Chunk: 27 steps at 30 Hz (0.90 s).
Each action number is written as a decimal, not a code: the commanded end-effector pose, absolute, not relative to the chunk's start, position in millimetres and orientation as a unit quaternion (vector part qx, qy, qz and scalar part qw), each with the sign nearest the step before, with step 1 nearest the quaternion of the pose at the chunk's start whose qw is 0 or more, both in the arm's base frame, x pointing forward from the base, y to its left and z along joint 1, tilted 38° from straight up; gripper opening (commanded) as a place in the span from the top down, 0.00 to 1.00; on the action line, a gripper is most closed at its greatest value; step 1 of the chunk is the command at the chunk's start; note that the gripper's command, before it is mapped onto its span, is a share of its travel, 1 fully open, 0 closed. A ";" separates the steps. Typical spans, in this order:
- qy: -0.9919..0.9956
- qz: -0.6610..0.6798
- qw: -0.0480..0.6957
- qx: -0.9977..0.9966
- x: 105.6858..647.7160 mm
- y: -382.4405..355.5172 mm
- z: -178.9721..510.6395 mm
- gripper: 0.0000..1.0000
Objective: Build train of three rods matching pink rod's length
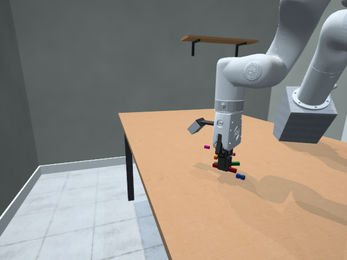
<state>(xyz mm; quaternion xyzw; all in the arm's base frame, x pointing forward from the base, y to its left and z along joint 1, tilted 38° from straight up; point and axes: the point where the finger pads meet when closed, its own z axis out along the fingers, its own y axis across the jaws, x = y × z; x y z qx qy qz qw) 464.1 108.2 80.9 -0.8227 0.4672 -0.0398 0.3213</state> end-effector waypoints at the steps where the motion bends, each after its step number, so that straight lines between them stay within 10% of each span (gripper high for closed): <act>1: 0.467 -0.041 0.322 -0.822 464.8 107.8 81.9 0.96; 27: 0.467 -0.041 0.322 -0.822 469.3 113.7 72.3 0.96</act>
